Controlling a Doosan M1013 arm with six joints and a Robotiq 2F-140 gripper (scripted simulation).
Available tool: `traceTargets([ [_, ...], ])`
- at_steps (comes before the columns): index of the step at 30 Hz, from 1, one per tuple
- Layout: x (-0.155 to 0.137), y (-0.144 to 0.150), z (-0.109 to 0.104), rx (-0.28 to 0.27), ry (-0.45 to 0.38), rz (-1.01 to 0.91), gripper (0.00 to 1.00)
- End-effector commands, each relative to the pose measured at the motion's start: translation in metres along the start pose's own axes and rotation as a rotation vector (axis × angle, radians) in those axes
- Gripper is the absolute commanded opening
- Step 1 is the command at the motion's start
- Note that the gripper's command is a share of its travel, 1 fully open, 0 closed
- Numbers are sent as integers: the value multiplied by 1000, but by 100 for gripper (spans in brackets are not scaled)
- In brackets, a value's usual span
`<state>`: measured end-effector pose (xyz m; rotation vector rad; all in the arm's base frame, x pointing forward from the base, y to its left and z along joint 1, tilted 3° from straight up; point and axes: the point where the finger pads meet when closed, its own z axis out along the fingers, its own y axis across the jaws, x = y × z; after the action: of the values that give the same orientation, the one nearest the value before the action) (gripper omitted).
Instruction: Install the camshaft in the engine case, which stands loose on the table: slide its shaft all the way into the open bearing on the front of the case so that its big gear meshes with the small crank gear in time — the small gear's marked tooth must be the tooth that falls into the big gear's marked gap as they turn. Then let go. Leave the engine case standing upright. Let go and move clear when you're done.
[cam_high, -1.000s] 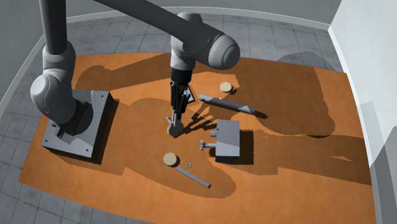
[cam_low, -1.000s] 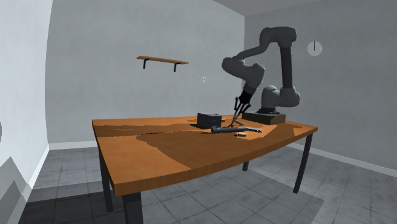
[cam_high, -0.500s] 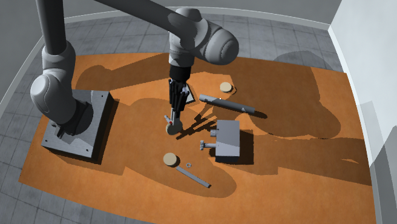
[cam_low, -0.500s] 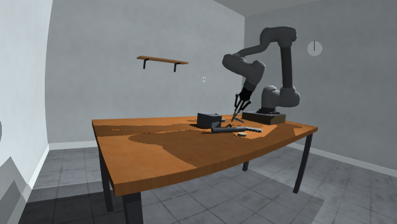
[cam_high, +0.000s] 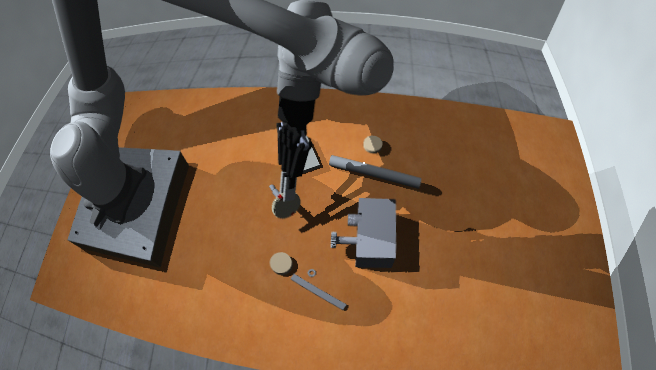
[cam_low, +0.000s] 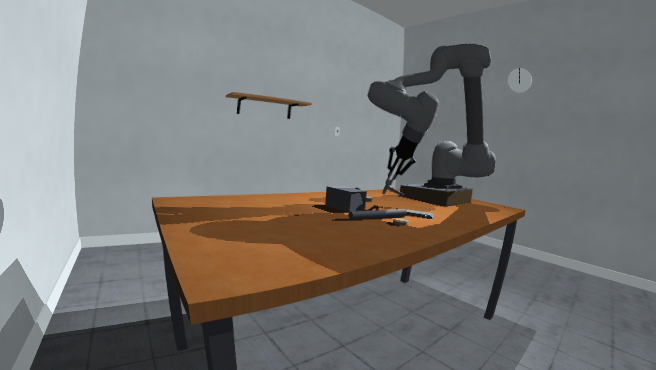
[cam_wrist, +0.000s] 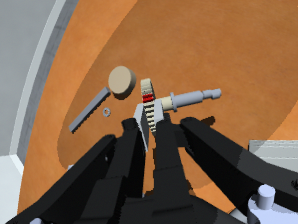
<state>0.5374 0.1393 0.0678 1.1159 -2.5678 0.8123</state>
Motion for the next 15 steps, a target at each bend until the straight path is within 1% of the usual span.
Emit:
traceTargets([
  [1, 2, -1, -9, -5, -2, 3, 5],
  [15, 3, -2, -11, -5, -2, 3, 5],
])
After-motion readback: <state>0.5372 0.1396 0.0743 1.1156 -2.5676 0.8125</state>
